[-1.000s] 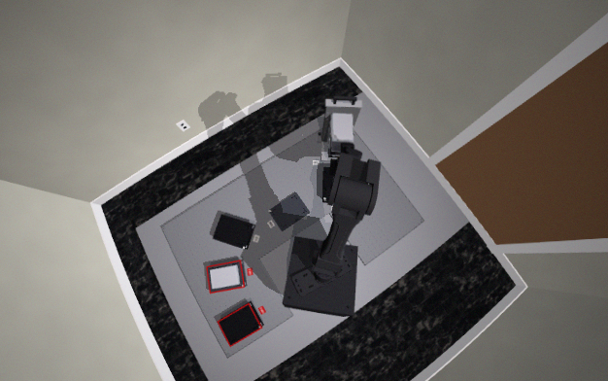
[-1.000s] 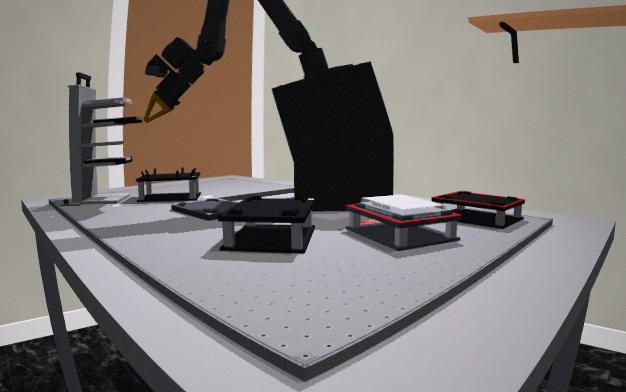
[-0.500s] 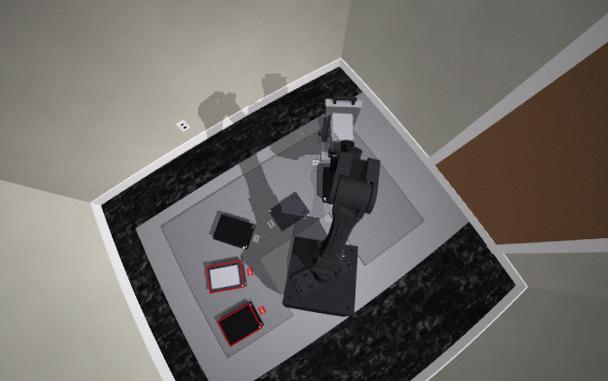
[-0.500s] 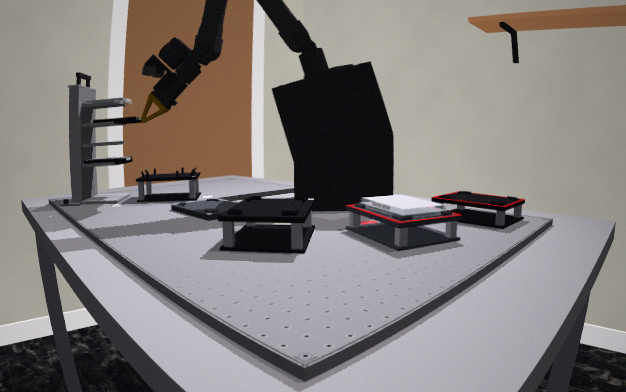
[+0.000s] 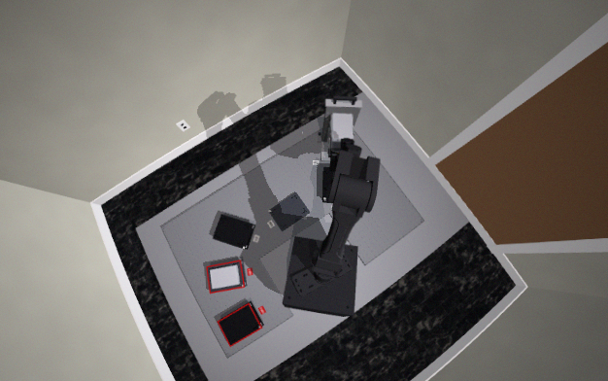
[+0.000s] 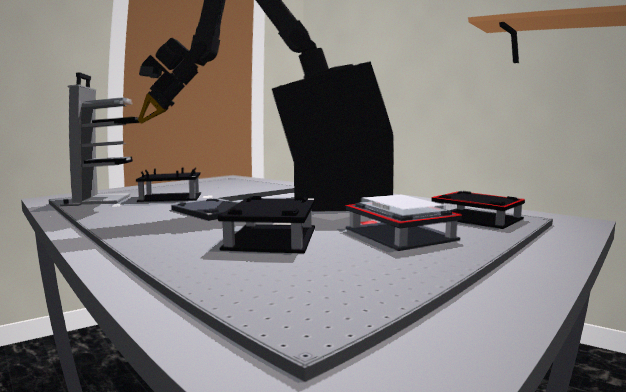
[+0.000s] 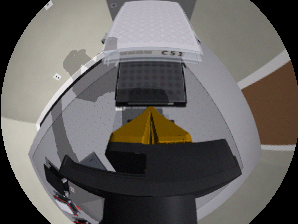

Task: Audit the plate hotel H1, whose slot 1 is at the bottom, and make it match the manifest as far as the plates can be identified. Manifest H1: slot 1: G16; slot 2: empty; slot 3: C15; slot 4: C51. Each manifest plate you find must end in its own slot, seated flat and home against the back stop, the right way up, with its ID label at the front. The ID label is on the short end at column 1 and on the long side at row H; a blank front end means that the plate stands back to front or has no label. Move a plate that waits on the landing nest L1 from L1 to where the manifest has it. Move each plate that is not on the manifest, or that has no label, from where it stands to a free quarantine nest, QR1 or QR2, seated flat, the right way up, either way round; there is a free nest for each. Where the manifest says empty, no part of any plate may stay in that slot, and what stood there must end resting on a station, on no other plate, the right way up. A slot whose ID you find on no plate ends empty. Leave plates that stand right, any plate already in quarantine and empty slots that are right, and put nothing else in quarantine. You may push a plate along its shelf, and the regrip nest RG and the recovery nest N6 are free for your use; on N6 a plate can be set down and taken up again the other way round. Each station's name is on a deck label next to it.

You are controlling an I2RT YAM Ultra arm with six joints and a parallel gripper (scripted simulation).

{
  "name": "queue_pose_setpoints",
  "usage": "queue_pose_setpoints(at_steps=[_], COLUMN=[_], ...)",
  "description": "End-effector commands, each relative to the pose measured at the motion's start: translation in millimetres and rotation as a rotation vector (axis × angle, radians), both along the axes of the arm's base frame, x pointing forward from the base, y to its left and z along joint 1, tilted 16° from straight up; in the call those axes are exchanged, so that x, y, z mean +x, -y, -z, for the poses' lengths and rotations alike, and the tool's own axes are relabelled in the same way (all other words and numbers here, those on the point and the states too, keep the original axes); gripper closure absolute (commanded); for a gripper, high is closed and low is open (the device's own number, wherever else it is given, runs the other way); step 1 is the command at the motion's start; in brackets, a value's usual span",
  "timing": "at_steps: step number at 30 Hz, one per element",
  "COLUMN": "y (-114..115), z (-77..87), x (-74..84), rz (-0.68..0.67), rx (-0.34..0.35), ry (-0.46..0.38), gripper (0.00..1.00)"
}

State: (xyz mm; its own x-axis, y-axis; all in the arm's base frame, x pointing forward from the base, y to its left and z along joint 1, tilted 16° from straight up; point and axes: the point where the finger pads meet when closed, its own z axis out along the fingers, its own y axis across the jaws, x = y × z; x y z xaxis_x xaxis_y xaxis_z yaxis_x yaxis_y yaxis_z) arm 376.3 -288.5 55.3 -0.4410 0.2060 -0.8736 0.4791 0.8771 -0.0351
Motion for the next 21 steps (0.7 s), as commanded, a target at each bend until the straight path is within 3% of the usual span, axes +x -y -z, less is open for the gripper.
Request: queue_pose_setpoints(at_steps=[1, 21], y=[3.4, 8.8], z=[-8.2, -11.8], x=[4.3, 14.5], rz=[0.000, 0.000], rx=[-0.012, -0.012], ry=[0.015, 0.015], gripper=[1.00, 1.00])
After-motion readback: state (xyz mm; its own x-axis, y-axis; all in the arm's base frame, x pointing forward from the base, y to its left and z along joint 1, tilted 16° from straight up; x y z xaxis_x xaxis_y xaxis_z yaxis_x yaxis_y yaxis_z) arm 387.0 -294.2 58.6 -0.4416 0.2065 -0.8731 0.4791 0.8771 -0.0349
